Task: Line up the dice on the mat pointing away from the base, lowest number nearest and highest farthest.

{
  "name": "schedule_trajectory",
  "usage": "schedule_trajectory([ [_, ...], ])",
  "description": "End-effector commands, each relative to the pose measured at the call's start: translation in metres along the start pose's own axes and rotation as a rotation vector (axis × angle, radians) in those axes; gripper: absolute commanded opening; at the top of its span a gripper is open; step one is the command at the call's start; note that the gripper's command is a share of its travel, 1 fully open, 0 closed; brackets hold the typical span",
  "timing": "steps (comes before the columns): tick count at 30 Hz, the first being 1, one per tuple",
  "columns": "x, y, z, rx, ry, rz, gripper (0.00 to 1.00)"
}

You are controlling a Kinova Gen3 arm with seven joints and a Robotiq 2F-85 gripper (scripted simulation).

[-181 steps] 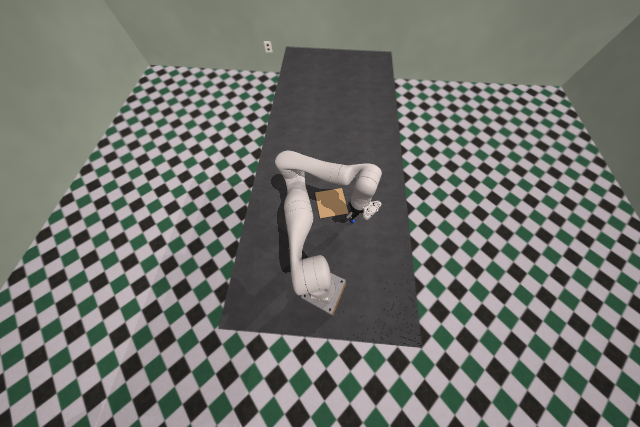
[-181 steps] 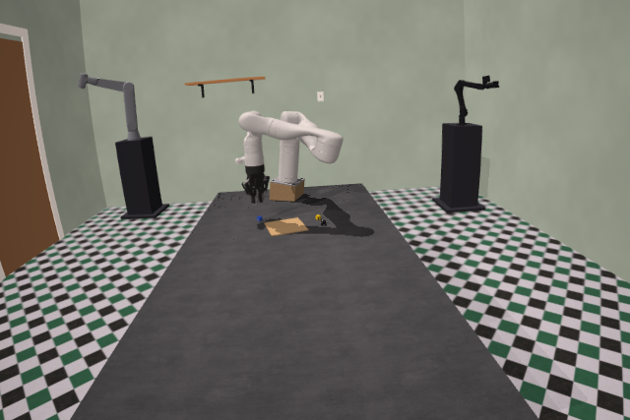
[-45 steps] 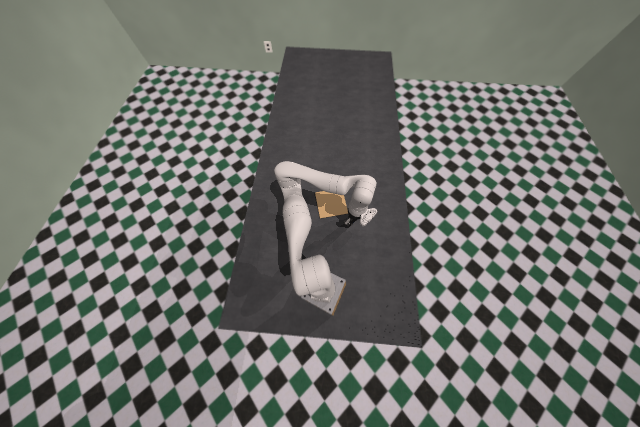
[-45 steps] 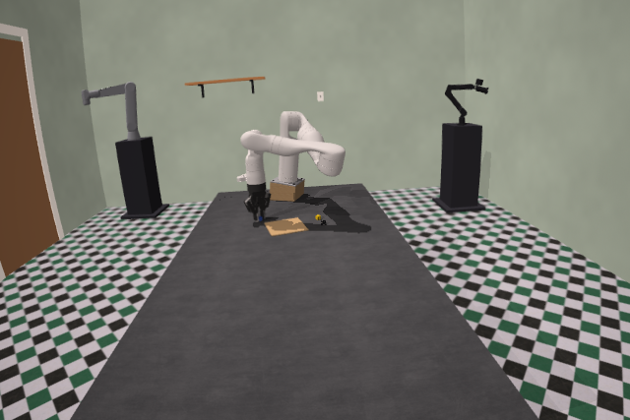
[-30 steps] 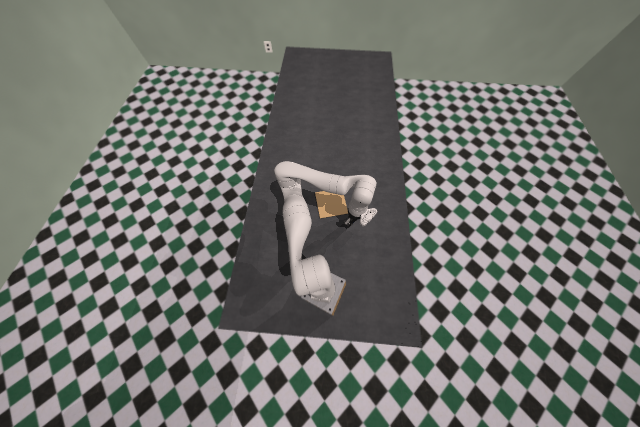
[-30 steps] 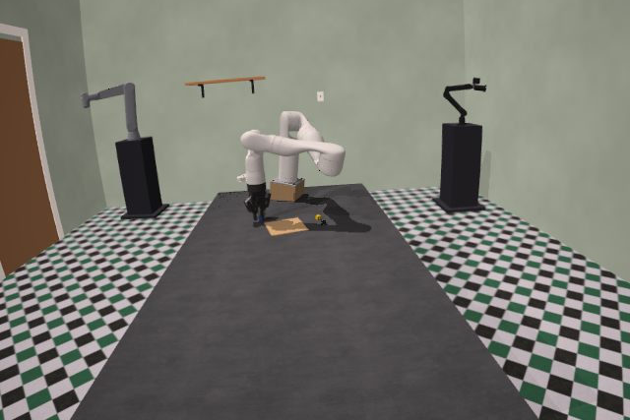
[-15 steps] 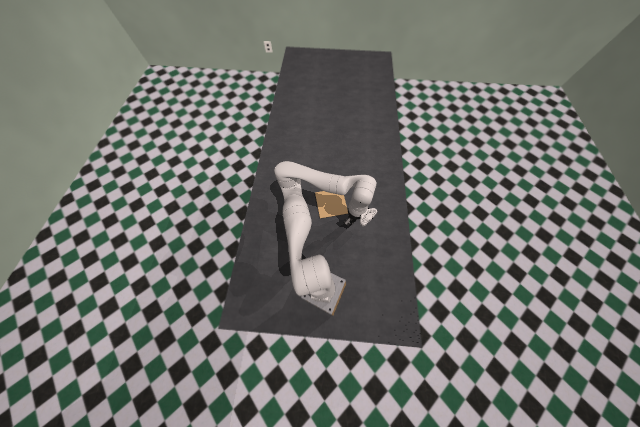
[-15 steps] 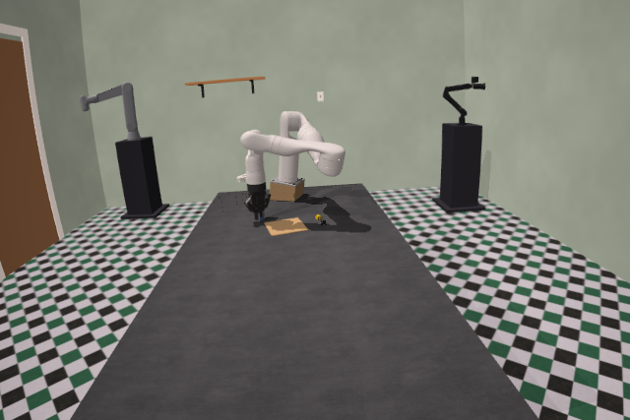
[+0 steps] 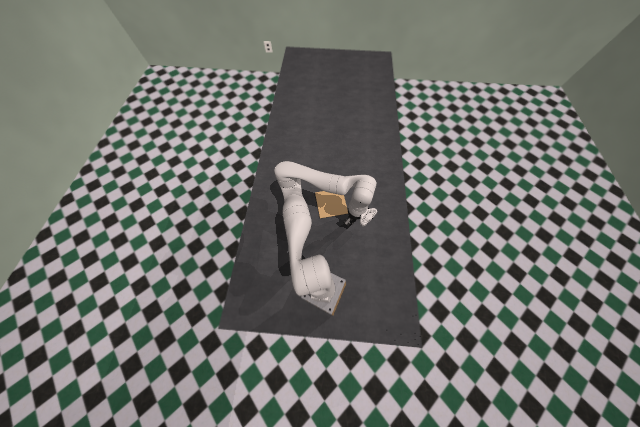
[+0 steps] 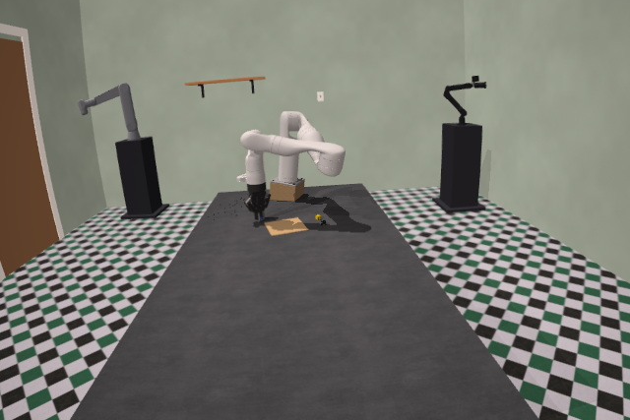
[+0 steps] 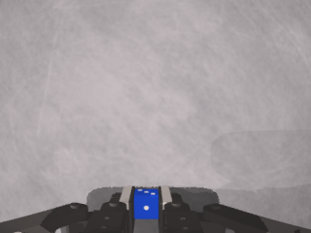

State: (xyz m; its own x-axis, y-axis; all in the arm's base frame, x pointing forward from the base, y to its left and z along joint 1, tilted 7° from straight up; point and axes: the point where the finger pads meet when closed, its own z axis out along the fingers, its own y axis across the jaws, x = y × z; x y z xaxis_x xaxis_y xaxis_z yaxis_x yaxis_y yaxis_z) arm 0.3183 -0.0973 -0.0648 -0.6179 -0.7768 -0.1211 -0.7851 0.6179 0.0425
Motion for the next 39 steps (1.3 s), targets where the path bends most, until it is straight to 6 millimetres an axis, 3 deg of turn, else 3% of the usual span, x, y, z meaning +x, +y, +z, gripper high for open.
schedule_trajectory([
  [1, 0.000, 0.000, 0.000, 0.001, -0.001, 0.000, 0.11],
  [18, 0.000, 0.000, -0.007, 0.001, -0.001, 0.000, 0.11],
  [39, 0.000, 0.000, -0.095, 0.001, -0.001, 0.000, 0.11],
])
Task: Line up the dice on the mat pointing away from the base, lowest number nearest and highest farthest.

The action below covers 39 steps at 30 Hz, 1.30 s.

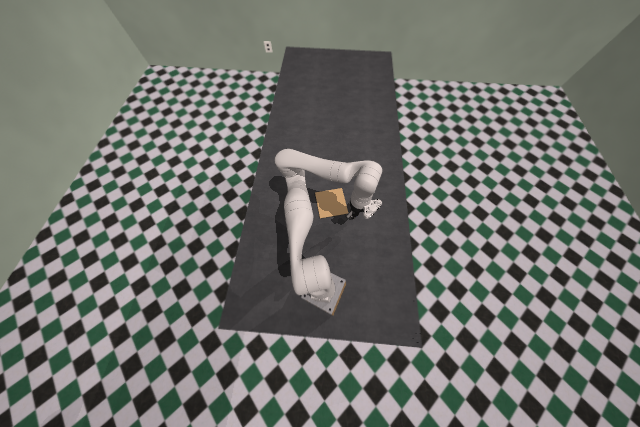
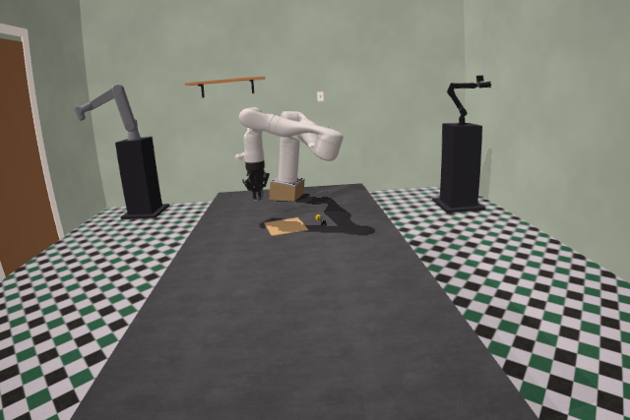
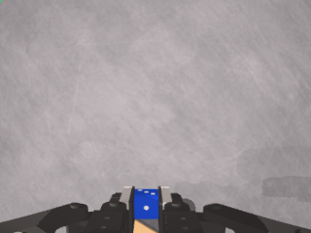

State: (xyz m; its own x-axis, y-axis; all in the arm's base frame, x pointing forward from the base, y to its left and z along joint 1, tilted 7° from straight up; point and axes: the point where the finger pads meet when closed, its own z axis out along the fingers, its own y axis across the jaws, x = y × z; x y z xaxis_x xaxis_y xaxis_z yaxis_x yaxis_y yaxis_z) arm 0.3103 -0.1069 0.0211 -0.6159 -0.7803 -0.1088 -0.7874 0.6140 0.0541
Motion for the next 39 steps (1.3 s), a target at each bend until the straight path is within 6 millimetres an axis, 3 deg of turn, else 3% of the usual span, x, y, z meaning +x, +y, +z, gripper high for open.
schedule_trajectory([
  [1, -0.002, -0.004, -0.011, 0.013, -0.013, 0.003, 0.11],
  [16, -0.003, -0.004, -0.014, 0.013, -0.013, -0.006, 0.11],
  [19, -0.019, 0.000, -0.015, 0.014, -0.012, -0.103, 0.11],
  [22, -0.050, 0.009, -0.016, 0.015, -0.009, -0.297, 0.11],
  [25, -0.051, 0.009, -0.016, 0.015, -0.009, -0.300, 0.11],
  [28, -0.084, 0.022, -0.018, 0.016, -0.008, -0.509, 0.11],
  [32, -0.106, 0.033, -0.019, 0.017, -0.008, -0.650, 0.11],
  [39, -0.110, 0.036, -0.019, 0.017, -0.008, -0.678, 0.11],
])
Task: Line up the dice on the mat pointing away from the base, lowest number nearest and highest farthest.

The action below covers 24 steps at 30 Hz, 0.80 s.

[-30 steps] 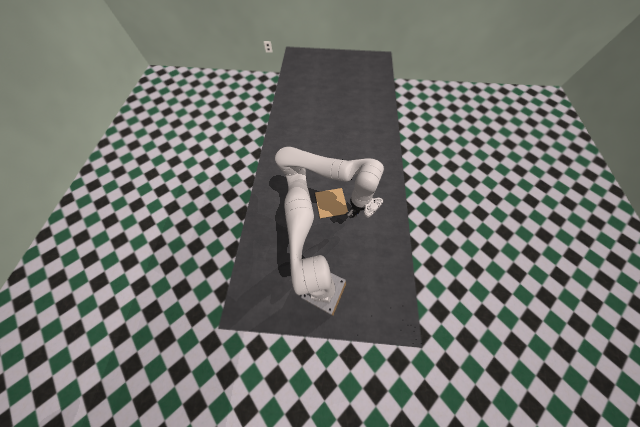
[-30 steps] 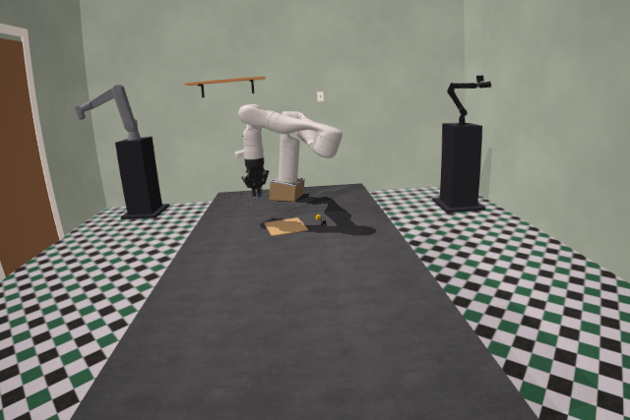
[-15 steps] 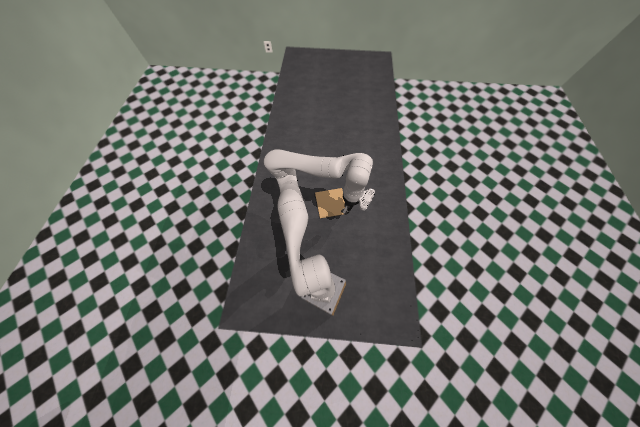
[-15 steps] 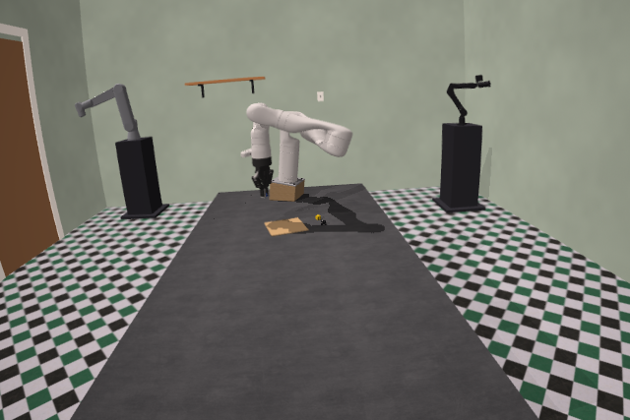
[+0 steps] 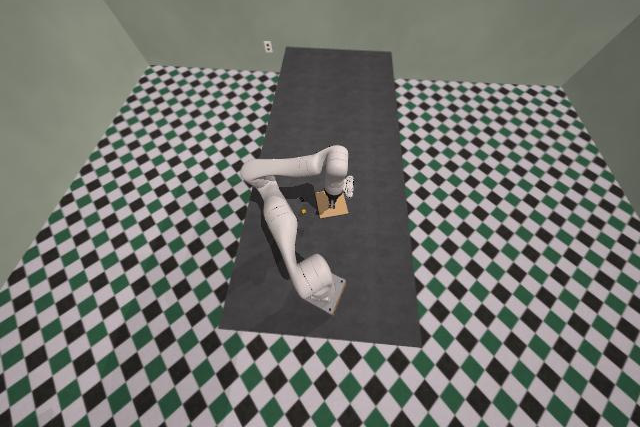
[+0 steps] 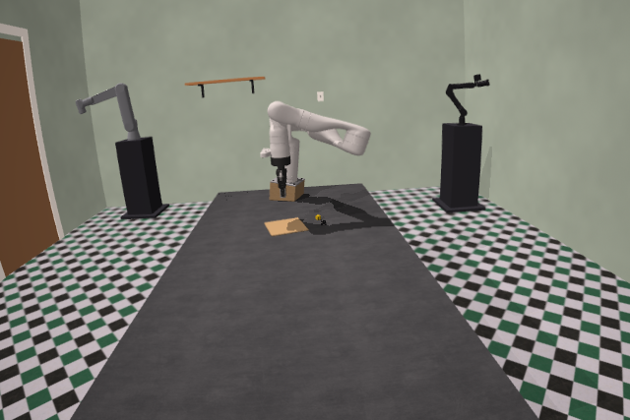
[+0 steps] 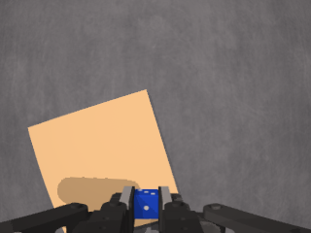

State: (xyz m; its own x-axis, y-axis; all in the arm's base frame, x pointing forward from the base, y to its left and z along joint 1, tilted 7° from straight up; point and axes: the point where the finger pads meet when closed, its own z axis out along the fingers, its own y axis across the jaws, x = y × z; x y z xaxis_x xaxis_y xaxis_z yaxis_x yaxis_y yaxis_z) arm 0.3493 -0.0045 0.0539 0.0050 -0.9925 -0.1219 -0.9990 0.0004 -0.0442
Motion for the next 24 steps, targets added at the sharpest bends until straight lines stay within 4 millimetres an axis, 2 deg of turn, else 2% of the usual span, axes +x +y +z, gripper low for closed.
schedule_trajectory([
  [1, -0.003, 0.000, 0.000, -0.001, 0.001, -0.009, 0.11],
  [13, -0.003, 0.000, 0.004, -0.001, 0.001, -0.009, 0.11],
  [20, -0.003, 0.000, 0.017, -0.001, 0.001, -0.009, 0.11],
  [24, -0.003, 0.000, 0.035, -0.001, 0.001, -0.009, 0.11],
])
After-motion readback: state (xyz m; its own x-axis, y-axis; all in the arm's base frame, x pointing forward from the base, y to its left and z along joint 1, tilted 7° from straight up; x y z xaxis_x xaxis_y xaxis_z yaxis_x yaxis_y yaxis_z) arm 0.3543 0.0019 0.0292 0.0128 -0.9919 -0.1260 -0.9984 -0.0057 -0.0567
